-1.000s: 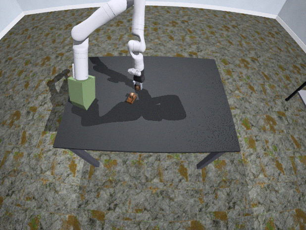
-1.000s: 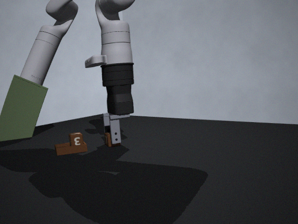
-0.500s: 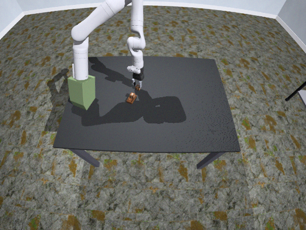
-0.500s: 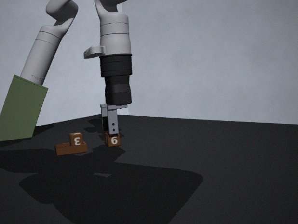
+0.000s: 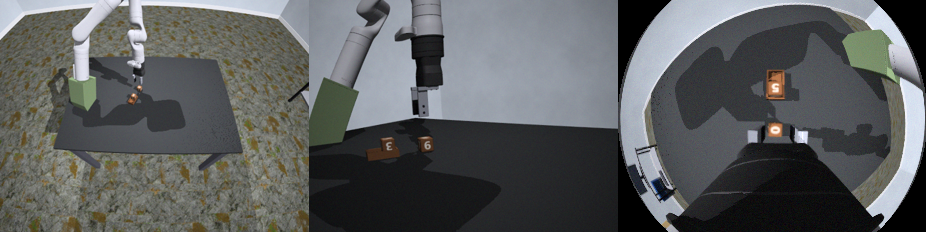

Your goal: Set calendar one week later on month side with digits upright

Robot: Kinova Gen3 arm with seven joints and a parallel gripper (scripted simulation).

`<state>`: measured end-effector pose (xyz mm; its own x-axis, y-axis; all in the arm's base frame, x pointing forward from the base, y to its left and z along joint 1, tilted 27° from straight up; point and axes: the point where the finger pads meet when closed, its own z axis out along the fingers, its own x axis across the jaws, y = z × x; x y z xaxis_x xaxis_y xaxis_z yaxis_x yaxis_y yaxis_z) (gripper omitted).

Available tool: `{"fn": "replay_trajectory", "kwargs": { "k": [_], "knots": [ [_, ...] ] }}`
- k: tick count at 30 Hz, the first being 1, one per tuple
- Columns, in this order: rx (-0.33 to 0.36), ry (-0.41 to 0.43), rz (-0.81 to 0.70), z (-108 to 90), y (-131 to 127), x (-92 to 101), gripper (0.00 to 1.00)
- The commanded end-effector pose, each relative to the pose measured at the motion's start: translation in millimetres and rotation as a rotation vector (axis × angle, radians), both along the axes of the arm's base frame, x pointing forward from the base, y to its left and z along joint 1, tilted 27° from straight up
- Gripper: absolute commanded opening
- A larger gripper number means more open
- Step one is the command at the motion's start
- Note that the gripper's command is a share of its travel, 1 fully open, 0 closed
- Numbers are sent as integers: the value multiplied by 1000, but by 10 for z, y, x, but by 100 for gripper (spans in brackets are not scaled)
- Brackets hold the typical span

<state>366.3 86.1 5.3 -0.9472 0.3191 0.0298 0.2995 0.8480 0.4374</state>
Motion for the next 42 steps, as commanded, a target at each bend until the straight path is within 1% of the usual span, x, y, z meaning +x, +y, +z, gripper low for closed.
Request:
{"fn": "replay_trajectory", "kwargs": {
  "k": [1,7,13,14,36,42],
  "knots": [
    [4,-18,-2,80,1,50,87],
    [4,-18,-2,174,-44,37,87],
    [4,-18,-2,192,-53,34,87],
    [4,-18,-2,192,-53,34,100],
    [4,-18,-2,191,-52,34,100],
    [7,-7,-25,108,-20,38,100]
  ]
}}
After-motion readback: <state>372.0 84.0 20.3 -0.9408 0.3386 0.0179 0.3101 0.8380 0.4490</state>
